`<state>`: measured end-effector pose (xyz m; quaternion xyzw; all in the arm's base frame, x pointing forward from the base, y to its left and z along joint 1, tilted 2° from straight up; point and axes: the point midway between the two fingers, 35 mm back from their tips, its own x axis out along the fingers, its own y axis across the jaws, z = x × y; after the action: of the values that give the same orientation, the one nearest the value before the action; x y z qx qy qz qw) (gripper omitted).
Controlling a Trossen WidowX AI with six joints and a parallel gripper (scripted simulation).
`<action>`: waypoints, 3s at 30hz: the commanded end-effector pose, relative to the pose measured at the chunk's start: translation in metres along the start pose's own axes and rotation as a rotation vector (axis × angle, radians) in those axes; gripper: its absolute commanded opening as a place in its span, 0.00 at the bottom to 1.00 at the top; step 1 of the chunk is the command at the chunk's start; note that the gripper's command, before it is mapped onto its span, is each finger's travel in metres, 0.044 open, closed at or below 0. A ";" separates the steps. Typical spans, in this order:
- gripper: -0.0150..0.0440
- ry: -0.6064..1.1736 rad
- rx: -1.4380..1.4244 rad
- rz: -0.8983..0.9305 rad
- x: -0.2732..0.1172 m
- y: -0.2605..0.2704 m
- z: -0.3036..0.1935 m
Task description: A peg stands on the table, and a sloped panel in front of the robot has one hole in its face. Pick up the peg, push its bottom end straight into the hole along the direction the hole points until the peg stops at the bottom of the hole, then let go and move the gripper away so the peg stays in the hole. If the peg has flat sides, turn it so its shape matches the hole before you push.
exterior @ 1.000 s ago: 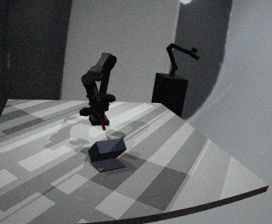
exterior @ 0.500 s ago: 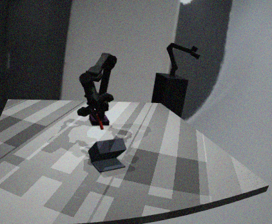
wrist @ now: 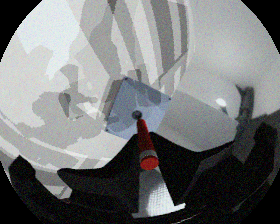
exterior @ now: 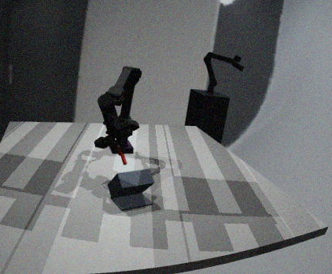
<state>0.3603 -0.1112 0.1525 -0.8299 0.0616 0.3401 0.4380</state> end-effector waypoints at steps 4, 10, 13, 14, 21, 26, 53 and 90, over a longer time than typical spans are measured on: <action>0.25 0.009 0.006 -0.001 0.012 0.003 -0.001; 0.25 0.014 0.002 -0.004 0.017 0.004 -0.002; 0.25 0.017 -0.001 -0.005 0.019 0.004 -0.002; 0.25 0.017 -0.001 -0.006 0.019 0.005 -0.001; 0.25 0.018 -0.004 -0.006 0.025 0.004 -0.002; 0.25 0.018 -0.006 -0.006 0.032 0.003 -0.002; 0.25 0.017 -0.012 -0.010 0.040 0.003 -0.002; 0.25 0.018 -0.012 -0.011 0.058 0.004 -0.004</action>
<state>0.4024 -0.1046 0.1171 -0.8363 0.0563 0.3313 0.4331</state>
